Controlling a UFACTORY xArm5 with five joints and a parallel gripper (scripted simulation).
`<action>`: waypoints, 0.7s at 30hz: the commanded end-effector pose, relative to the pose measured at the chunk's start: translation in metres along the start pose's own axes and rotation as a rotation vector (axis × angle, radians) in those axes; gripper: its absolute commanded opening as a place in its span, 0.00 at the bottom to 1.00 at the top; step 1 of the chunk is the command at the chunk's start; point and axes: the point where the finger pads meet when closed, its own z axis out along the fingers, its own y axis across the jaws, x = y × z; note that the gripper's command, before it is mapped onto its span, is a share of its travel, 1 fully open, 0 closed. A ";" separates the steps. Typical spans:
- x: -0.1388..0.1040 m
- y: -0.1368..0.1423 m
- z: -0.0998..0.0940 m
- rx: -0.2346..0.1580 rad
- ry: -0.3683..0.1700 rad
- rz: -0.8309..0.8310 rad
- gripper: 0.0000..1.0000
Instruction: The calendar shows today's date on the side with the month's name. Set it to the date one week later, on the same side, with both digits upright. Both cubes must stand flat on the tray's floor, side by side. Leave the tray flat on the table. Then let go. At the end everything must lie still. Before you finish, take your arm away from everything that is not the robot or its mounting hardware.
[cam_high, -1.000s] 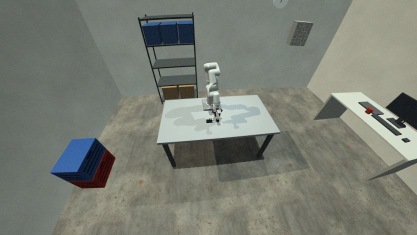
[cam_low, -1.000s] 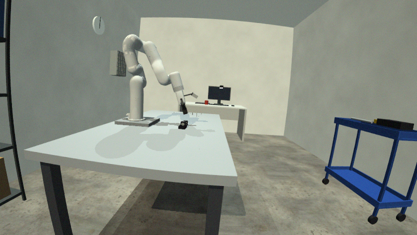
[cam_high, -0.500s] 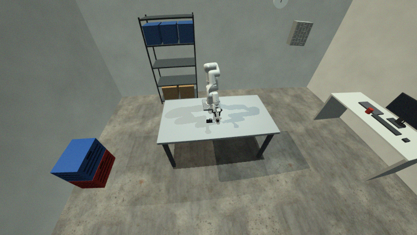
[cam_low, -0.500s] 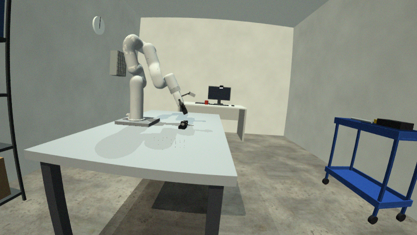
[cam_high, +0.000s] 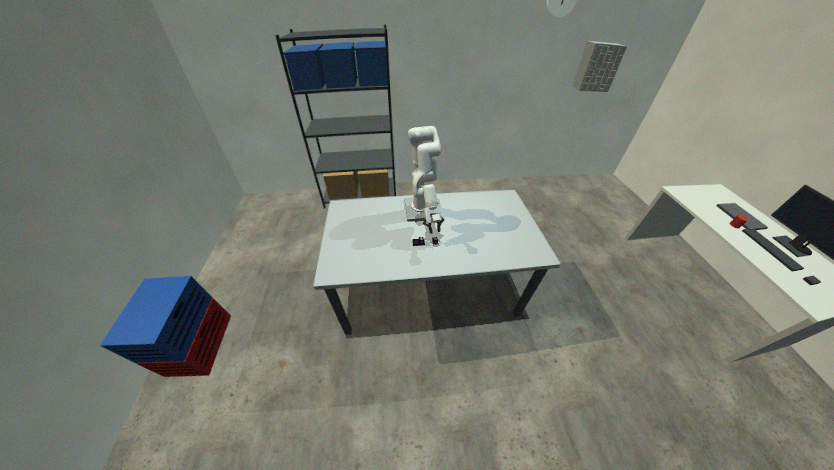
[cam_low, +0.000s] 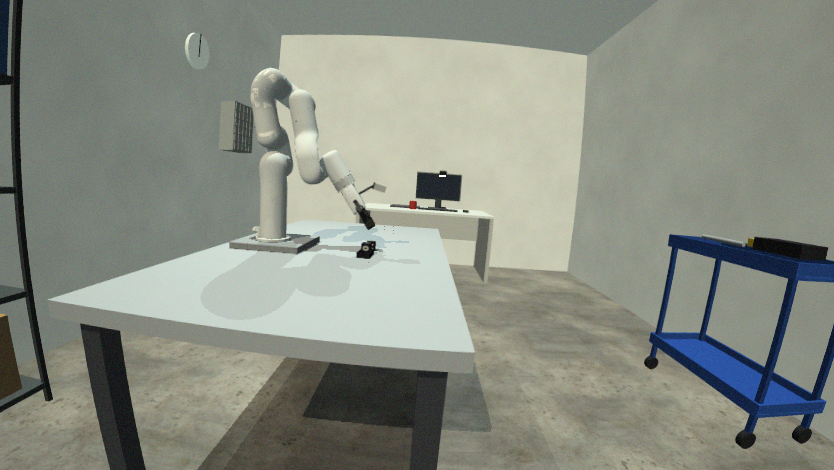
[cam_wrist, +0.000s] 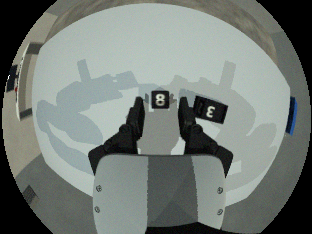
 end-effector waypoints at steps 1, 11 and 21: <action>0.001 0.000 0.001 0.000 0.043 0.000 0.49; -0.001 0.000 -0.001 -0.001 0.118 0.000 0.49; -0.001 0.000 0.000 -0.001 0.171 0.000 0.49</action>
